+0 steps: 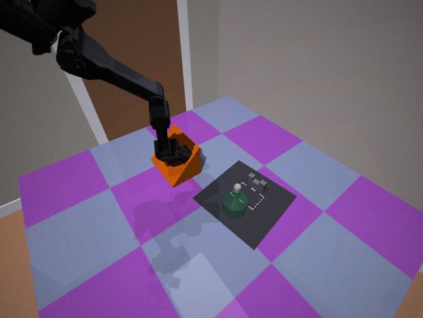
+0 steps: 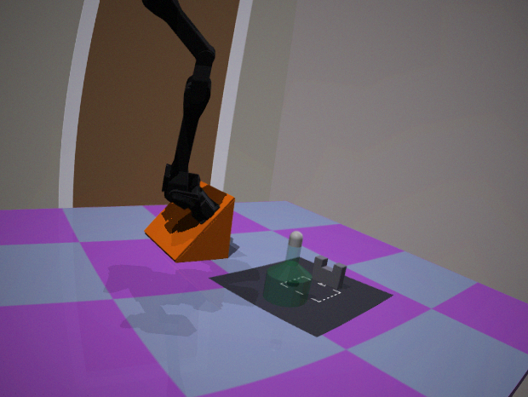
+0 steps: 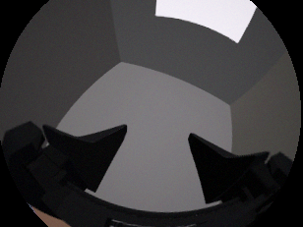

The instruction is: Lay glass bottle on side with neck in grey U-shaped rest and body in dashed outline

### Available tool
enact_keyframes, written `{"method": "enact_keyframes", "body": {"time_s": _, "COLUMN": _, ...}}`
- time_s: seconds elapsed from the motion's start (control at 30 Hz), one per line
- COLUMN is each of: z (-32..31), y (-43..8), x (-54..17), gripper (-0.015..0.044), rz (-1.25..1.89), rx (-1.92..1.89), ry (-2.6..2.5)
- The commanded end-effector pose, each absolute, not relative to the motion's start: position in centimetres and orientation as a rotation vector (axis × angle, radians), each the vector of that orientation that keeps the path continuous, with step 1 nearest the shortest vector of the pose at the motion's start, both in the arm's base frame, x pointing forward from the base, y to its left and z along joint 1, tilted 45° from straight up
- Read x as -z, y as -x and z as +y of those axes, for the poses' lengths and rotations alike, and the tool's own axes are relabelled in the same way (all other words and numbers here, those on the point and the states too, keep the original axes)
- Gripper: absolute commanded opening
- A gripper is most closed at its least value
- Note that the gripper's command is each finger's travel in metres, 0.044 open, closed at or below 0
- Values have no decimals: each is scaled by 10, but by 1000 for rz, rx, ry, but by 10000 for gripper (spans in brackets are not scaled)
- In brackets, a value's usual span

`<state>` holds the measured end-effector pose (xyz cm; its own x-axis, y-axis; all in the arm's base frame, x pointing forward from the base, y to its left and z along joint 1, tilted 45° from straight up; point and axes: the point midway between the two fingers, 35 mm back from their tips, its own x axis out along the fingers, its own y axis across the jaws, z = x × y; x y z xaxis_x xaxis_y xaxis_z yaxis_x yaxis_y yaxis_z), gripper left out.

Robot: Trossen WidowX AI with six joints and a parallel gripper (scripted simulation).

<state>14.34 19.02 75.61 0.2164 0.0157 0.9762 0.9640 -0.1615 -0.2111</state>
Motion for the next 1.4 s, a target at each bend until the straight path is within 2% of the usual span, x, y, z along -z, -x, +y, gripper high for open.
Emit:
{"method": "enact_keyframes", "body": {"time_s": 0.0, "z": 189, "y": -141, "x": -757, "gripper": 426, "rz": -996, "rx": 1143, "ry": 1433}}
{"method": "enact_keyframes", "body": {"time_s": 0.03, "z": 186, "y": -136, "x": -758, "gripper": 440, "rz": -1006, "rx": 1142, "ry": 1410}}
{"method": "enact_keyframes", "body": {"time_s": 0.37, "z": 130, "y": -69, "x": -768, "gripper": 440, "rz": -1075, "rx": 1139, "ry": 1091}}
{"method": "enact_keyframes", "body": {"time_s": 0.6, "z": 49, "y": -23, "x": -766, "gripper": 440, "rz": -1132, "rx": 1049, "ry": 681}}
{"method": "enact_keyframes", "body": {"time_s": 0.7, "z": 13, "y": -18, "x": -758, "gripper": 440, "rz": -1104, "rx": 1026, "ry": 542}}
{"method": "enact_keyframes", "body": {"time_s": 0.93, "z": -76, "y": -20, "x": -735, "gripper": 440, "rz": -1082, "rx": 934, "ry": 159}}
{"method": "enact_keyframes", "body": {"time_s": 1.13, "z": -153, "y": -54, "x": -696, "gripper": 440, "rz": -1006, "rx": 861, "ry": -186}}
{"method": "enact_keyframes", "body": {"time_s": 1.37, "z": -186, "y": -100, "x": -663, "gripper": 440, "rz": -904, "rx": 781, "ry": -387}}
